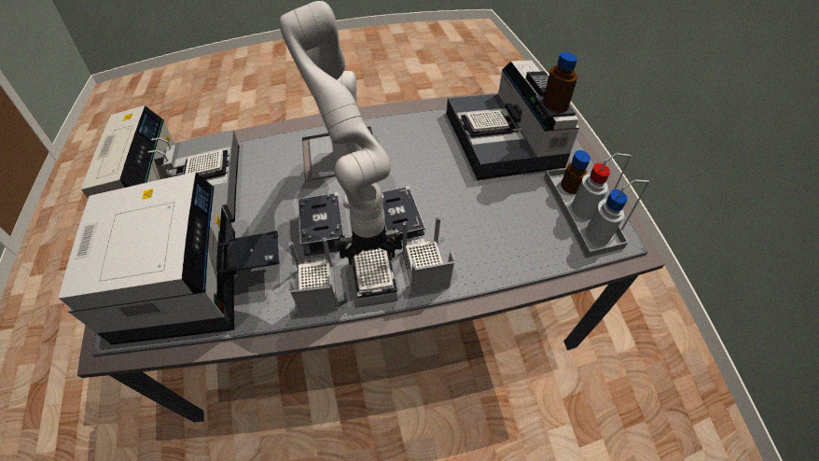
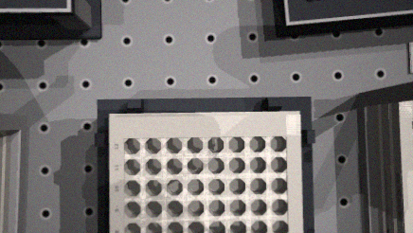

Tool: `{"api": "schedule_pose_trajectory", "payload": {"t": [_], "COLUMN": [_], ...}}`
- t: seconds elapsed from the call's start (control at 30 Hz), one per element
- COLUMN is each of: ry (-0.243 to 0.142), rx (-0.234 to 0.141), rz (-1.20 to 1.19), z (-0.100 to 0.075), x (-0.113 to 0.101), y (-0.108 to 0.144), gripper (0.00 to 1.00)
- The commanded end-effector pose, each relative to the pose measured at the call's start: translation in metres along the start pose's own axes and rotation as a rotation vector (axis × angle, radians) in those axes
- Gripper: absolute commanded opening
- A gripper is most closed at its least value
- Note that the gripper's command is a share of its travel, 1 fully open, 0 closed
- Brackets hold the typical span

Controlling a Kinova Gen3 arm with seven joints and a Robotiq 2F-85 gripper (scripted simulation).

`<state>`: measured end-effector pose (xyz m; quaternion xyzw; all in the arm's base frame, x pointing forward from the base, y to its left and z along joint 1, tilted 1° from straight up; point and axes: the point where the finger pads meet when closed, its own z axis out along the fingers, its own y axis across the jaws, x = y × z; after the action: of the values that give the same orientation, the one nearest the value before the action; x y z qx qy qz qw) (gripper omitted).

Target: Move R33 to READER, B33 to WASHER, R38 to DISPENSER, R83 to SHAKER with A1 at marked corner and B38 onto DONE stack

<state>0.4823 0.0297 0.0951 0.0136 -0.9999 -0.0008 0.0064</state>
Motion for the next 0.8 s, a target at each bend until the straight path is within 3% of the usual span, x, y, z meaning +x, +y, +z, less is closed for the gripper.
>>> {"api": "schedule_pose_trajectory", "payload": {"t": [0.0,0.77], "ry": [-0.001,0.0], "rx": [0.007,0.007], "rz": [-0.004,-0.004], "z": [0.001,0.02], "x": [0.0,0.0], "y": [-0.002,-0.002], "gripper": [1.0,1.0]}}
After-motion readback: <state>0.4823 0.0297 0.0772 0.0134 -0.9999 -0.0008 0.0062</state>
